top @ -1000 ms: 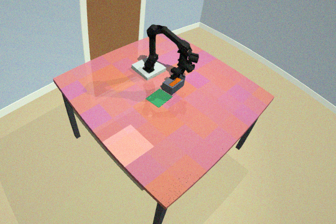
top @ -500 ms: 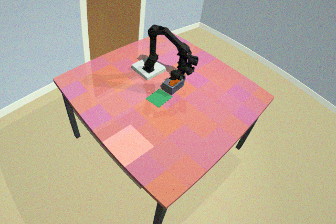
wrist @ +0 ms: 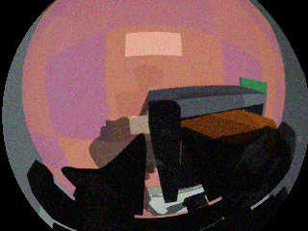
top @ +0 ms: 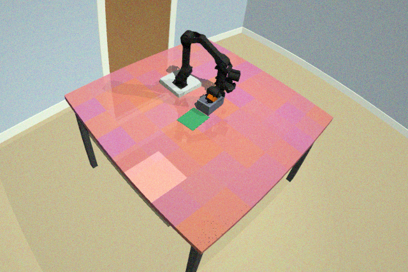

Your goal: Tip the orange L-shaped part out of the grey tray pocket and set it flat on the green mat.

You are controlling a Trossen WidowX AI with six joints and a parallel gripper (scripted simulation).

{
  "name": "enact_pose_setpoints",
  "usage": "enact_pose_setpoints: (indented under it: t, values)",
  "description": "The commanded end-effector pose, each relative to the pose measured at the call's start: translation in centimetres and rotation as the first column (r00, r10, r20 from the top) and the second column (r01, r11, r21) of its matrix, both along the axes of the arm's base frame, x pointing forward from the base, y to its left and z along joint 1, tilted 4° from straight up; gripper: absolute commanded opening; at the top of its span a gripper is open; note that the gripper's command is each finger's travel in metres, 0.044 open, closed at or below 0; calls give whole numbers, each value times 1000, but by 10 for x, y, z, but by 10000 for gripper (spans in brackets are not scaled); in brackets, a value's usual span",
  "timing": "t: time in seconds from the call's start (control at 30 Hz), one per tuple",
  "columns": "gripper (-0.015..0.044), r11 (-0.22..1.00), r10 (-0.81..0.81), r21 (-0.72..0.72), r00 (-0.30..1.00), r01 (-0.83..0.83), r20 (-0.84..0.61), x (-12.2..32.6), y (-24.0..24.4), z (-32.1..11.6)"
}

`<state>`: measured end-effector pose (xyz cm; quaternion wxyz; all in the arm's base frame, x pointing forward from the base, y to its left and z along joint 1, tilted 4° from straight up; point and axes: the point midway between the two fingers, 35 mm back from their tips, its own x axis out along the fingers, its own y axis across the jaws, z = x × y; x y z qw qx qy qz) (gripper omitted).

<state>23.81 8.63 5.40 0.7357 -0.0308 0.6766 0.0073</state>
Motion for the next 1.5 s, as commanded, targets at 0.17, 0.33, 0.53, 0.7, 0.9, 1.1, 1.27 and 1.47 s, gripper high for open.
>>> enact_pose_setpoints:
  t: [0.17, 0.33, 0.53, 0.7, 0.9, 1.1, 1.27, 1.47]
  values:
    - [180, 1000, 3, -5, 1000, -3, -6, -2, -1, -2]
    - [180, 1000, 0, 0, 1000, 0, 0, 0, 0, 0]
    - [180, 1000, 1, -1, 1000, -1, -3, -1, 4, 4]
    - [180, 1000, 3, -4, 1000, -3, -6, -3, 11, 11]
    - [180, 1000, 3, -4, 1000, -3, -6, -2, 9, 54]
    - [180, 1000, 3, -4, 1000, -3, -6, -10, 3, 108]
    - [180, 1000, -2, 10, 1000, 2, 17, -7, 5, 108]
    - [180, 1000, -2, 10, 1000, 2, 17, -7, 5, 108]
